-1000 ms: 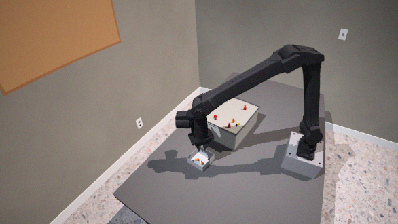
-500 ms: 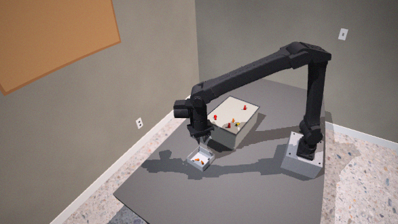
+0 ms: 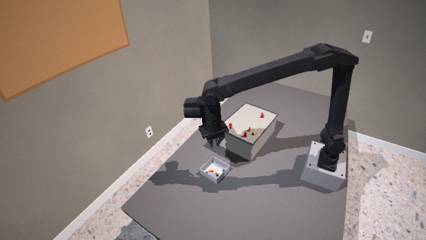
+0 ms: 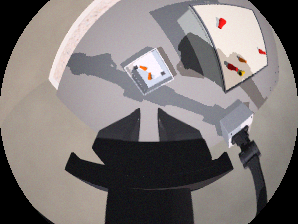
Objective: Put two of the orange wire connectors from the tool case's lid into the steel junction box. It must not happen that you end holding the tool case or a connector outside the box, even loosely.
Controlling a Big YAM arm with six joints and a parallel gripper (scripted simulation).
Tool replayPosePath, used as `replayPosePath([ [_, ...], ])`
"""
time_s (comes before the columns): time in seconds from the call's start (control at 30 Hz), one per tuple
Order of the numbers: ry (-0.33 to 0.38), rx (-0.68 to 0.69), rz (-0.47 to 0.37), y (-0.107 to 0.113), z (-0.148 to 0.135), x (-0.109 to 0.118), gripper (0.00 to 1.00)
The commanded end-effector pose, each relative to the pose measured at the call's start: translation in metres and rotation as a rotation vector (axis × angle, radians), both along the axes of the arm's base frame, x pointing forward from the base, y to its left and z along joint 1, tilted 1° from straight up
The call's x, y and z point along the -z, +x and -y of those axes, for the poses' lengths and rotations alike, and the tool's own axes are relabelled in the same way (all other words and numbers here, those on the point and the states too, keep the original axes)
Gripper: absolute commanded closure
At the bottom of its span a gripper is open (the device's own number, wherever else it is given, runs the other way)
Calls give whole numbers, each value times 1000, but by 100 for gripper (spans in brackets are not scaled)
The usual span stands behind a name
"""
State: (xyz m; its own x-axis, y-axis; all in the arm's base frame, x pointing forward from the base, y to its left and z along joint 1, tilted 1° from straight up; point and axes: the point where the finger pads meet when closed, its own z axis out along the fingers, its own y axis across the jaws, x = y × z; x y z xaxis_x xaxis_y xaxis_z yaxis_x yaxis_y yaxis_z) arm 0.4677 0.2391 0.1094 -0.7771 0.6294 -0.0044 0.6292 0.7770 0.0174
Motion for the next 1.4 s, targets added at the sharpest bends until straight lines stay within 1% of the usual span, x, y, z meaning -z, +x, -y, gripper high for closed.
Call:
replayPosePath([
  [0.0,17,-13,34,11,-13,-21,75],
  [0.2,8,-13,18,7,-11,-13,75],
  [0.47,6,-13,13,6,-10,-10,75],
  [0.5,8,-13,17,7,-11,-15,75],
  [0.63,19,-13,38,9,-12,-46,75],
  [0.87,25,-13,51,10,-12,-54,75],
  [0.97,27,-13,54,10,-12,-62,75],
  [1.37,10,-13,21,8,-11,-44,75],
])
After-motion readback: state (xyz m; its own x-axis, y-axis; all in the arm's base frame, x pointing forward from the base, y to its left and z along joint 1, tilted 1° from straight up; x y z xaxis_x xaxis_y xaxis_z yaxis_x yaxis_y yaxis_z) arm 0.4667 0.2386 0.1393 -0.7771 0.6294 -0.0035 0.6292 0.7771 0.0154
